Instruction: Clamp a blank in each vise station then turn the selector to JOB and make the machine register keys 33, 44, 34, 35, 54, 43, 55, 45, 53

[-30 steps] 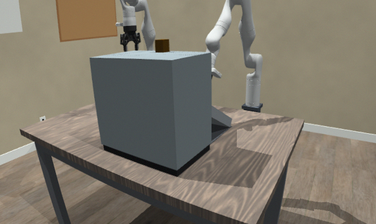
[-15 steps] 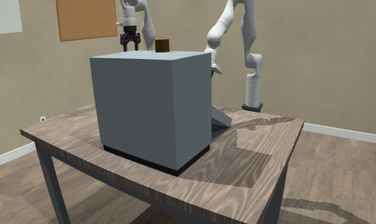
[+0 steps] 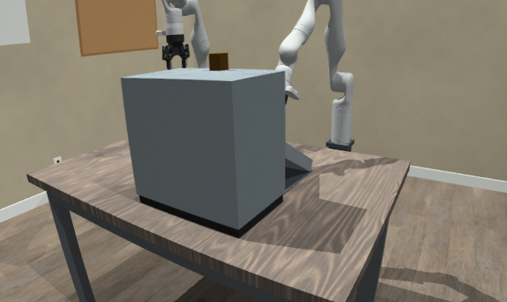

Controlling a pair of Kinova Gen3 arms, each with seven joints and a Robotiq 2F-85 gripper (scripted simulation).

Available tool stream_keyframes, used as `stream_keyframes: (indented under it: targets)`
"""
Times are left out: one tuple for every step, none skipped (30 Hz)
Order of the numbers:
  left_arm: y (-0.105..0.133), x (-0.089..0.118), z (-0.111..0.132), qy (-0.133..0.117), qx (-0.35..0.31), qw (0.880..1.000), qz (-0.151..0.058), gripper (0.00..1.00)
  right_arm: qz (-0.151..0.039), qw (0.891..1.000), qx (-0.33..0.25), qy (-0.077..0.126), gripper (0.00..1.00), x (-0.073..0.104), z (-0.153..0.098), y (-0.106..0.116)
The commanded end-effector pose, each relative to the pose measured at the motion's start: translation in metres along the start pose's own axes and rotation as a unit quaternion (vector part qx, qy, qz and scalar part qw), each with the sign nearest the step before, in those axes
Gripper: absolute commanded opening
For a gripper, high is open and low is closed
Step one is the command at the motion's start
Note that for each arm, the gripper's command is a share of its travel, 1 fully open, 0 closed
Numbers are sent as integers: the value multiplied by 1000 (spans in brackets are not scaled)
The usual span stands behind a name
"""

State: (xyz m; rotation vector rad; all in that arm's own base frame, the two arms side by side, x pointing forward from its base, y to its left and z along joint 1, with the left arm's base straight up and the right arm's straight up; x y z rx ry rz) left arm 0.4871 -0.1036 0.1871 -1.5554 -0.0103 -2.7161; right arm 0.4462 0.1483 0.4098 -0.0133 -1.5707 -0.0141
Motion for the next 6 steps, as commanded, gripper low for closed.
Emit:
stream_keyframes:
  targets:
    - [0,0,1,1,0,1000,0,99,0,1000,0,-1,1000,1,0,0]
    - [0,0,1,1,0,1000,0,99,0,1000,0,-1,1000,1,0,0]
    - [0,0,1,1,0,1000,0,99,0,1000,0,-1,1000,1,0,0]
    - [0,0,1,1,0,1000,0,99,0,1000,0,-1,1000,1,0,0]
    - [0,0,1,1,0,1000,0,99,0,1000,0,-1,1000,1,0,0]
    - [0,0,1,1,0,1000,0,99,0,1000,0,-1,1000,1,0,0]
Point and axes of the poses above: on each arm, the point where the finger pads meet when closed, its own x axis back along the fingers, its own z axis across the jaws, y = z × x, the point moved 3 cm from there along x, back along the fingers
